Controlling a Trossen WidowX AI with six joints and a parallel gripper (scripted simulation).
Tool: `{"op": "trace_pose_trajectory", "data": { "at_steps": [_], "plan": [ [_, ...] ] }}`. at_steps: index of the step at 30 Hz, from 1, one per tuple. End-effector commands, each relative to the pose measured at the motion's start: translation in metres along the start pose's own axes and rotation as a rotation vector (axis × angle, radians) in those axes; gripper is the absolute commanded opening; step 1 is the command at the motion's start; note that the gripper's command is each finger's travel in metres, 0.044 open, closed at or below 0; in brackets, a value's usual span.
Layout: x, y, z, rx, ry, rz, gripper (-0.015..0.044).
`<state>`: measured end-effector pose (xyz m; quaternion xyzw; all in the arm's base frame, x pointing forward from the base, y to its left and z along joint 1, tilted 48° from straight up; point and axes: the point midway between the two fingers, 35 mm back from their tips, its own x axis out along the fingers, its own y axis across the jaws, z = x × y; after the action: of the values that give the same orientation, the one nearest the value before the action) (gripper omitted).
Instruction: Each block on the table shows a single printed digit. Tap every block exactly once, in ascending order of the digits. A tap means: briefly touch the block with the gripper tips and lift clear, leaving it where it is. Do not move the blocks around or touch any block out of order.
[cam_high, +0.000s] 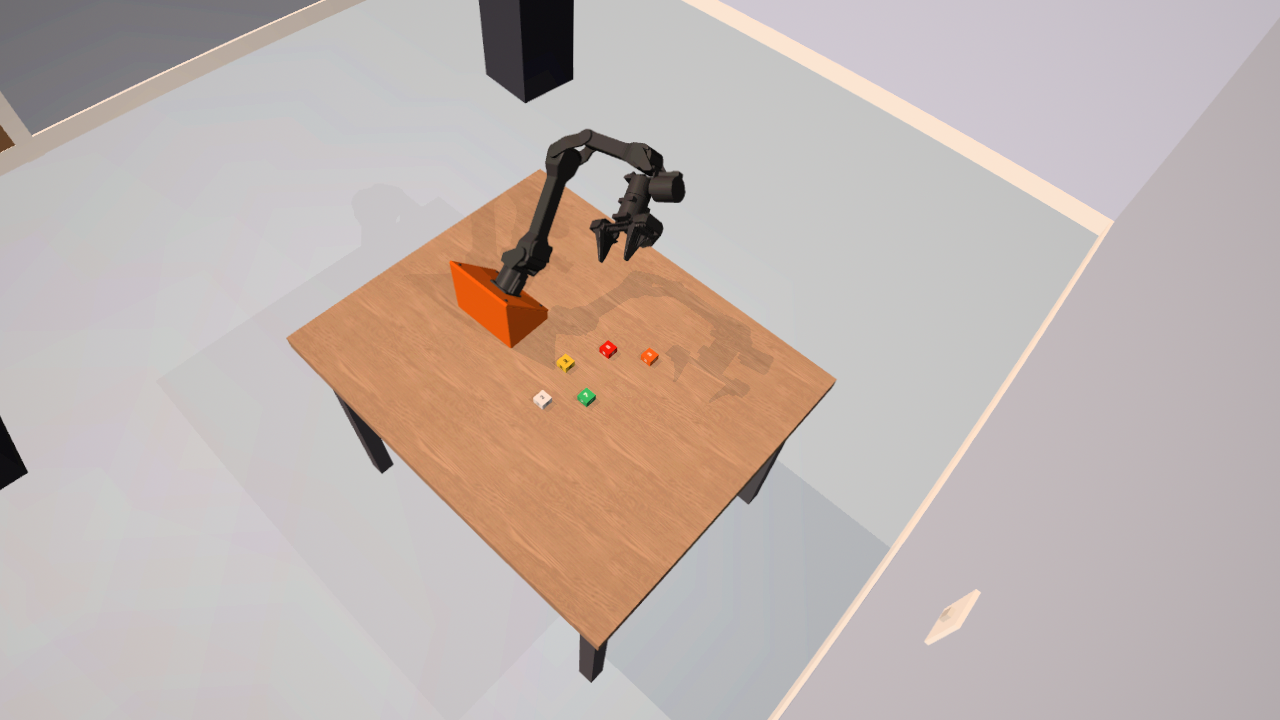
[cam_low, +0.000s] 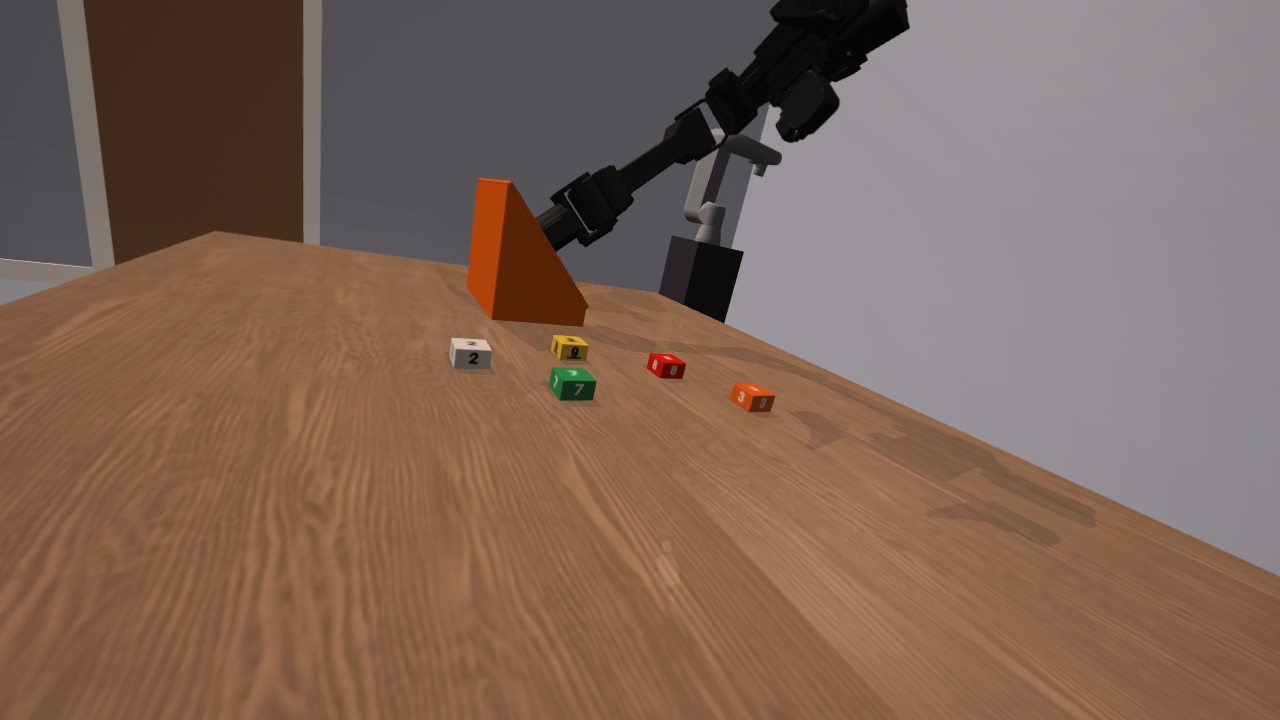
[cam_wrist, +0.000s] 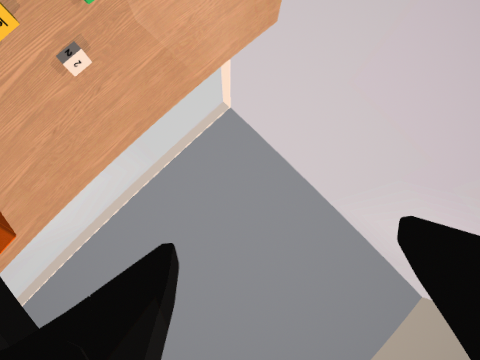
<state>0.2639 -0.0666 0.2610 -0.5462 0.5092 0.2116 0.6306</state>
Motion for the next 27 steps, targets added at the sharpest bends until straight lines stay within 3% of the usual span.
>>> {"op": "trace_pose_trajectory", "data": {
  "at_steps": [1, 10, 18, 21, 27],
  "plan": [
    [0.068, 0.005, 0.011, 0.132, -0.059, 0.243, 0.04],
    [0.192, 0.048, 0.018, 0.522, -0.179, 0.735, 0.04],
    [0.274, 0.112, 0.019, 0.972, -0.271, 1.164, 0.04],
    [0.287, 0.126, 0.02, 1.069, -0.287, 1.247, 0.04],
    [0.287, 0.127, 0.02, 1.07, -0.288, 1.248, 0.04]
  ]
}}
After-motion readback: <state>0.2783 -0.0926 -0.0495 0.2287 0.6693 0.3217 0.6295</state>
